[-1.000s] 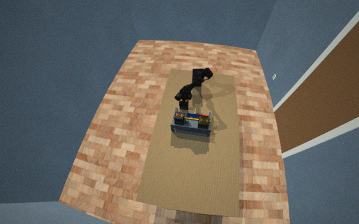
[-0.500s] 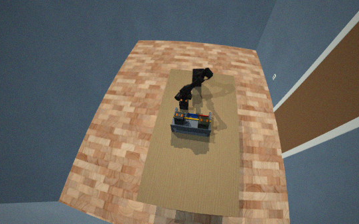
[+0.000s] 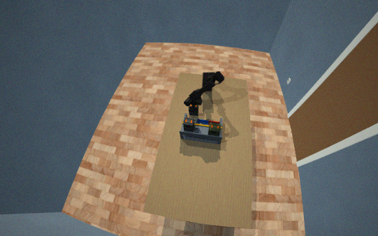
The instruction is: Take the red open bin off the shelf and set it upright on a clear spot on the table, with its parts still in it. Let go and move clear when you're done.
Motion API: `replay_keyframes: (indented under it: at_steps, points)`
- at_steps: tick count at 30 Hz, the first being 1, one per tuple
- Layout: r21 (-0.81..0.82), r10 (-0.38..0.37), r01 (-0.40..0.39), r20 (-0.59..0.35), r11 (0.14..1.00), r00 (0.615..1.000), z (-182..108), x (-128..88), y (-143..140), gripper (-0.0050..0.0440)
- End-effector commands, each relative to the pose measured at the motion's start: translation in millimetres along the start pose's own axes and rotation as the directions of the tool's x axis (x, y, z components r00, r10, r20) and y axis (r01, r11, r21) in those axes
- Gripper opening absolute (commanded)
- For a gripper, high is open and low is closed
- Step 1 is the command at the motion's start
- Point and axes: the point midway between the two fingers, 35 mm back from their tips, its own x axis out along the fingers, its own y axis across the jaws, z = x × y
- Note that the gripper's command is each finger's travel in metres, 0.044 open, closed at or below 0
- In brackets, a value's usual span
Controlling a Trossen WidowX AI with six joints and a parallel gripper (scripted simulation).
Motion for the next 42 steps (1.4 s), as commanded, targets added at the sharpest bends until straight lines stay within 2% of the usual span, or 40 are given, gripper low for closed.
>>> replay_keyframes:
  at_steps: [1, 5, 9, 21, 22, 26, 38, 39, 42]
  points:
    - [-0.013, -0.039, 0.038, -0.030, 0.999, 0.999, -4.0, -12.0, -12.1, 0.0000]
    - [-0.014, -0.023, 0.023, -0.014, 1.000, 1.000, -0.9, -6.4, -7.8, 0.0000]
    - [-0.013, -0.039, 0.039, -0.030, 0.999, 0.999, -4.0, -12.0, -12.1, 0.0000]
    - [-0.013, -0.039, 0.039, -0.030, 0.999, 0.999, -4.0, -12.0, -12.1, 0.0000]
    - [-0.014, -0.024, 0.023, -0.014, 1.000, 1.000, -0.9, -6.4, -7.9, 0.0000]
    - [-0.013, -0.039, 0.039, -0.030, 0.999, 0.999, -4.1, -11.9, -12.1, 0.0000]
    - [-0.013, -0.039, 0.039, -0.030, 0.999, 0.999, -4.1, -11.9, -12.1, 0.0000]
    - [-0.014, -0.024, 0.023, -0.014, 1.000, 1.000, -0.9, -6.4, -7.9, 0.0000]
    - [-0.013, -0.035, 0.035, -0.026, 0.999, 0.999, -3.3, -10.5, -11.0, 0.0000]
